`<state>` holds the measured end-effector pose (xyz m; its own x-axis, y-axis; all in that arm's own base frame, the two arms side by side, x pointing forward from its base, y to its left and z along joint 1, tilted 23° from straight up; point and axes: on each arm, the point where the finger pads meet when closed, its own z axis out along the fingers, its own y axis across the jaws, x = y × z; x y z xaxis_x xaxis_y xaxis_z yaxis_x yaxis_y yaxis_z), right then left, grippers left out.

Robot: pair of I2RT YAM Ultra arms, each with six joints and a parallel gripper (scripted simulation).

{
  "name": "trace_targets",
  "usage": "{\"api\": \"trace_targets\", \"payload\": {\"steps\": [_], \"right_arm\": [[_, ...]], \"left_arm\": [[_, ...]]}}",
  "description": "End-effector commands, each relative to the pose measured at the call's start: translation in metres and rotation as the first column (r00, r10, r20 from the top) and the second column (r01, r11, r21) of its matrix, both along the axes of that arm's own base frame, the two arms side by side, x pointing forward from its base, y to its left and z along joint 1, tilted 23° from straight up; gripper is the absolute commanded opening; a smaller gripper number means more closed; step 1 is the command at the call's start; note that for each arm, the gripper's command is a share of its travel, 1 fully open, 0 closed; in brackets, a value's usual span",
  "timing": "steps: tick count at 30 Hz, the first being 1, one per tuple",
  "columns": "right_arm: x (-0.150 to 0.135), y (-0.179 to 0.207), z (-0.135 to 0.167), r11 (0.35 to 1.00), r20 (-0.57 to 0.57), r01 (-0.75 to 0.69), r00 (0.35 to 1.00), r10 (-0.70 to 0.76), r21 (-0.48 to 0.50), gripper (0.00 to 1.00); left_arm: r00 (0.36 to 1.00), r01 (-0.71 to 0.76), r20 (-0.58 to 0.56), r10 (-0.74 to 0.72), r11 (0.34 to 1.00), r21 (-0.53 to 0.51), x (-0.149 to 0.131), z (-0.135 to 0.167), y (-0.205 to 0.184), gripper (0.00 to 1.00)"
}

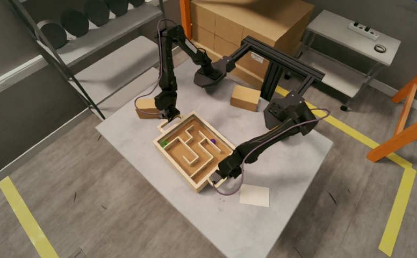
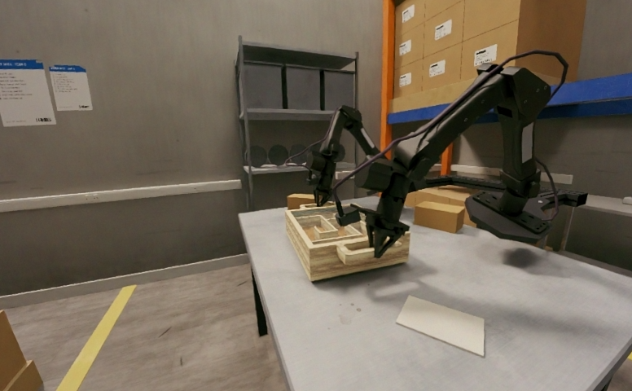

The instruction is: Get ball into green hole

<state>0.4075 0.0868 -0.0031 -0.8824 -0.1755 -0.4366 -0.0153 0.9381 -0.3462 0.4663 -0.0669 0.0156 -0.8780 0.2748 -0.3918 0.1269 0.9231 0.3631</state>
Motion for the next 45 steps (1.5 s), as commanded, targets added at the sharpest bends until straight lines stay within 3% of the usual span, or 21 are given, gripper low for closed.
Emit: {"api": "trace_targets", "payload": {"steps": [1,11,15,16,20,33,34,45], "right_arm": [[0.018,0.016,0.027,0.999,0.110,-0.032,0.993,0.029,0.025,0.00],[0.028,0.021,0.038,0.999,0.147,-0.033,0.989,0.026,0.042,0.00],[0.024,0.019,0.035,0.999,0.136,-0.033,0.990,0.027,0.038,0.00],[0.014,0.013,0.021,0.999,0.104,-0.026,0.994,0.024,0.025,0.00],[0.026,0.021,0.038,0.999,0.147,-0.032,0.989,0.025,0.044,0.00],[0.018,0.017,0.031,0.999,0.126,-0.020,0.992,0.015,0.041,0.00],[0.024,0.022,0.042,0.998,0.155,-0.022,0.988,0.013,0.056,0.00],[0.023,0.023,0.043,0.998,0.156,-0.016,0.988,0.007,0.058,0.00]], "left_arm": [[0.994,0.040,0.103,-0.039,0.999,-0.009,0.015,0.029,-0.016,0.00],[0.990,0.043,0.135,-0.040,0.999,-0.017,0.023,0.042,-0.019,0.00],[0.990,0.043,0.133,-0.040,0.999,-0.017,0.022,0.041,-0.019,0.00],[0.992,0.041,0.122,-0.039,0.999,-0.013,0.020,0.035,-0.017,0.00],[0.989,0.045,0.142,-0.042,0.999,-0.019,0.022,0.044,-0.020,0.00],[0.992,0.043,0.116,-0.041,0.999,-0.012,0.013,0.034,-0.017,0.00],[0.989,0.046,0.138,-0.043,0.999,-0.019,0.017,0.044,-0.020,0.00],[0.988,0.045,0.147,-0.042,0.999,-0.022,0.020,0.050,-0.023,0.00]]}}
